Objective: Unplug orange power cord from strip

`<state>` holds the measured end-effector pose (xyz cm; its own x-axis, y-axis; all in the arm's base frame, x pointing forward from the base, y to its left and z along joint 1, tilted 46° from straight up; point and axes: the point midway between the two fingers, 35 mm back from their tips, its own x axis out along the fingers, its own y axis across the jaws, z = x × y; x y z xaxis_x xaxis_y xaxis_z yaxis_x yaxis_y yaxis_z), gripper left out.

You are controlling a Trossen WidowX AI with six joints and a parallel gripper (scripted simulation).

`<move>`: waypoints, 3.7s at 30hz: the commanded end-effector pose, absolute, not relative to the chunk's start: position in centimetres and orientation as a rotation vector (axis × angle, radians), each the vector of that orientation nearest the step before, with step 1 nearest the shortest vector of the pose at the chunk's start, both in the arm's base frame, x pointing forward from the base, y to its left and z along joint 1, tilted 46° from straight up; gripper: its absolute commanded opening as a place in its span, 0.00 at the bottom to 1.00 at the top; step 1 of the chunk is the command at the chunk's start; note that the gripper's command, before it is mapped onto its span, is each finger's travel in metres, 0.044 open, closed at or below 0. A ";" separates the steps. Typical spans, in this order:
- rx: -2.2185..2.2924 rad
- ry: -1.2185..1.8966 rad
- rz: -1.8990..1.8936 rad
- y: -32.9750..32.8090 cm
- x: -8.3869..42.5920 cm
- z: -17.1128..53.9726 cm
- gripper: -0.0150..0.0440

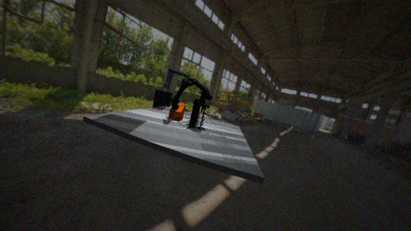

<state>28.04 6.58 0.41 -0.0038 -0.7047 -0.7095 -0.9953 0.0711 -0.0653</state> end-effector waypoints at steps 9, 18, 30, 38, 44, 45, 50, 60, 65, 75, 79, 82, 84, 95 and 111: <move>-1.700 1.769 0.639 5.1 27.8 1.9 0.53; -1.701 1.769 0.638 4.6 27.7 2.2 0.53; -1.692 1.770 0.636 4.1 27.8 1.6 0.39; -1.692 1.770 0.636 4.1 27.8 1.6 0.27; -1.692 1.769 0.636 4.4 27.8 1.4 0.25; -1.692 1.769 0.636 4.5 27.9 1.3 0.25; -1.693 1.768 0.637 5.1 28.0 0.7 0.25; -1.693 1.766 0.639 6.3 28.3 -0.3 0.25; -1.694 1.766 0.640 7.0 28.4 -0.7 0.25; -1.695 1.765 0.641 8.3 28.5 -1.7 0.25; -1.695 1.765 0.641 8.8 28.5 -2.1 0.25; -1.696 1.765 0.641 9.2 28.4 -2.4 0.25; -1.698 1.815 0.618 6.9 28.2 -1.6 0.30; -1.698 1.815 0.618 6.9 28.2 -1.6 0.53; -1.699 1.767 0.640 7.5 28.1 -0.5 0.53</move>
<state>28.16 7.60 -0.72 -0.0033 -0.7122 -0.7020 -0.9957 0.0670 -0.0632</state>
